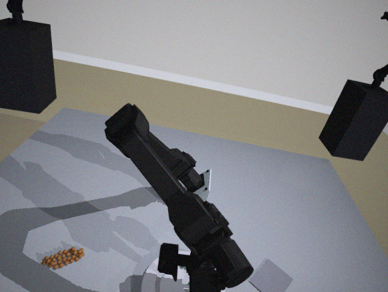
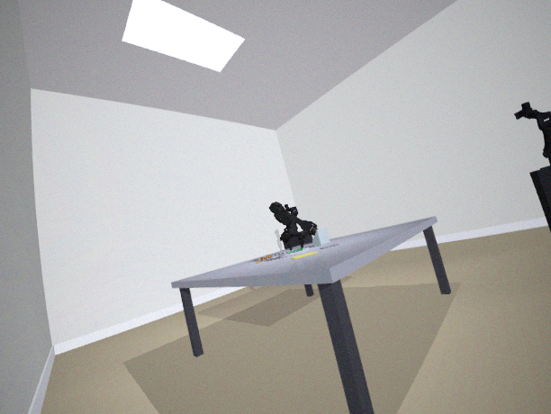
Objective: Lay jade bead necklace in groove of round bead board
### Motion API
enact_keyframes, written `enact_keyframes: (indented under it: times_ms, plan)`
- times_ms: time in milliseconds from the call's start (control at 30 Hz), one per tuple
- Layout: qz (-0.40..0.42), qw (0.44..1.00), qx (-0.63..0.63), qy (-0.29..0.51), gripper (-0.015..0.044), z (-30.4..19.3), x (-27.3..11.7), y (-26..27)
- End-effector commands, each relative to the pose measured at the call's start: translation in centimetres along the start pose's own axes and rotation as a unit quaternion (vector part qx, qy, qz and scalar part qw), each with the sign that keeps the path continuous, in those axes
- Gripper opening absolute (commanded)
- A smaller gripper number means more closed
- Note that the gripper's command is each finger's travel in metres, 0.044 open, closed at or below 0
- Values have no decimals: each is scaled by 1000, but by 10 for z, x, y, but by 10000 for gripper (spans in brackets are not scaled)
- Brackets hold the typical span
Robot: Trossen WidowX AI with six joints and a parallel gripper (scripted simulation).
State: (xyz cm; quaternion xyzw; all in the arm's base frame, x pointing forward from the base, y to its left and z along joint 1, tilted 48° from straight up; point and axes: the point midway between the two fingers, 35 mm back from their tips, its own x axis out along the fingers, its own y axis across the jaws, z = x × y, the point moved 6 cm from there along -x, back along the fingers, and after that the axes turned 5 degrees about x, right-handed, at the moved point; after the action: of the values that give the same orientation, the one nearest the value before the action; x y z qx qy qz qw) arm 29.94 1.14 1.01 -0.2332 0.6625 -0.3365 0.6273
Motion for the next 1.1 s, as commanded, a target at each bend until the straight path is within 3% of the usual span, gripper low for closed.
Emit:
enact_keyframes:
  times_ms: [0,633,867,1033,1067]
  plan:
    - [2,1000,1,-2,440,0,-6,0]
    - [2,1000,1,-2,440,0,-6,0]
    - [2,970,-244,-2,256,8,-30,13]
    - [2,968,-252,-2,125,9,-31,13]
    - [2,968,-252,-2,120,9,-31,13]
